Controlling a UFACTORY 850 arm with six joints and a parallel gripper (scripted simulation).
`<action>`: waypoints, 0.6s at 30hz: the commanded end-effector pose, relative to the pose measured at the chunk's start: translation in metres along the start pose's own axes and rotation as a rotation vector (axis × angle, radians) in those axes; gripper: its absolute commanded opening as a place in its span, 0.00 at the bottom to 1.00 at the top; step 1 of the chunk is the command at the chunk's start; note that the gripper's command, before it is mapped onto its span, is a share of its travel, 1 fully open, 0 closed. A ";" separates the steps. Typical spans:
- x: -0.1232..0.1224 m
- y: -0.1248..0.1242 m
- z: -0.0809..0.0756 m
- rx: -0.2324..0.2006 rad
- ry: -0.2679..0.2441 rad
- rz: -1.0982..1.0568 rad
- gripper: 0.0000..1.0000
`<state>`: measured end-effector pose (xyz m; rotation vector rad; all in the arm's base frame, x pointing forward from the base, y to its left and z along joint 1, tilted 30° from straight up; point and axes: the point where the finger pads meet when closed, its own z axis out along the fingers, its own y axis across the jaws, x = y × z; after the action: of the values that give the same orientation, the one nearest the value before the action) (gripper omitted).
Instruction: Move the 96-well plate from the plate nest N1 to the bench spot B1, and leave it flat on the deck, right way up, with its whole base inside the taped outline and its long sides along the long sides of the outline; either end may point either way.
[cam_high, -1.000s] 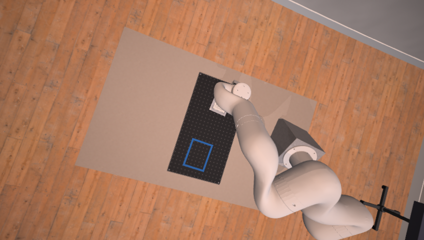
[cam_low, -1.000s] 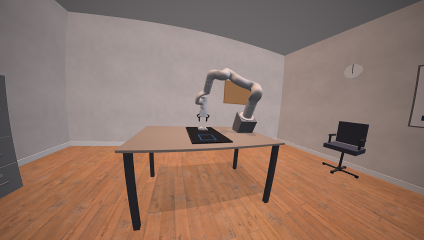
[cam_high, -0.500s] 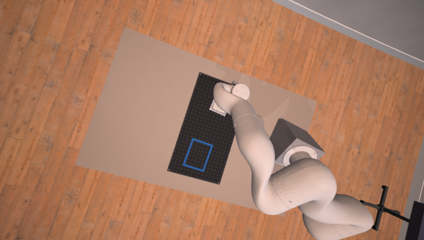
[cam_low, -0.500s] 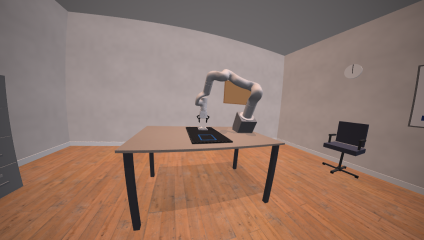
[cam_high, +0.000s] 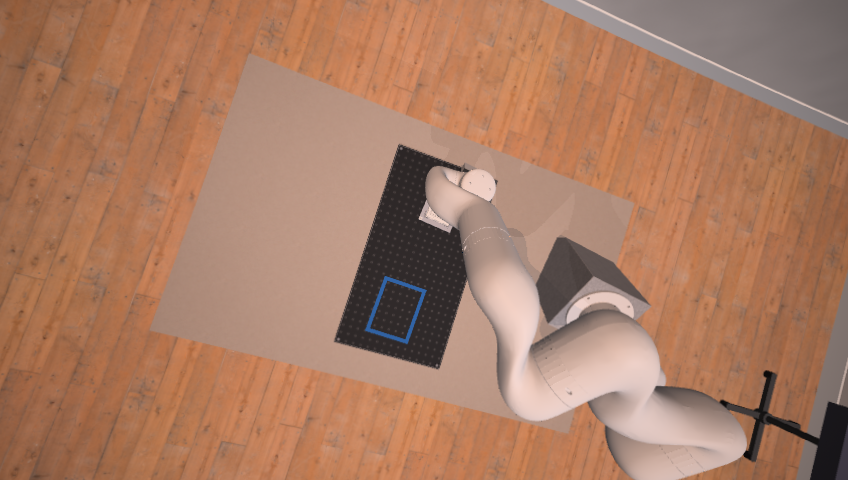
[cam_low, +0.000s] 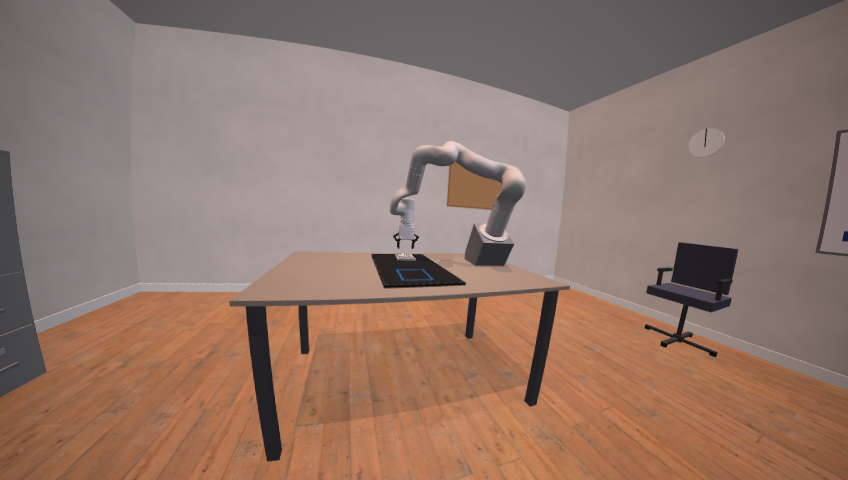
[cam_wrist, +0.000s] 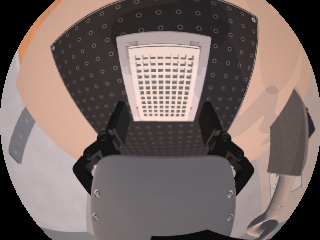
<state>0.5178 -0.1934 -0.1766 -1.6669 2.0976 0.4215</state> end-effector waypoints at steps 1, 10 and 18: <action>0.000 -0.001 0.006 0.002 0.001 0.000 1.00; 0.000 -0.001 0.018 0.002 0.001 0.000 1.00; 0.000 -0.001 0.024 0.002 0.001 0.000 1.00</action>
<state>0.5210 -0.1816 -0.1974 -1.6668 2.0976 0.4220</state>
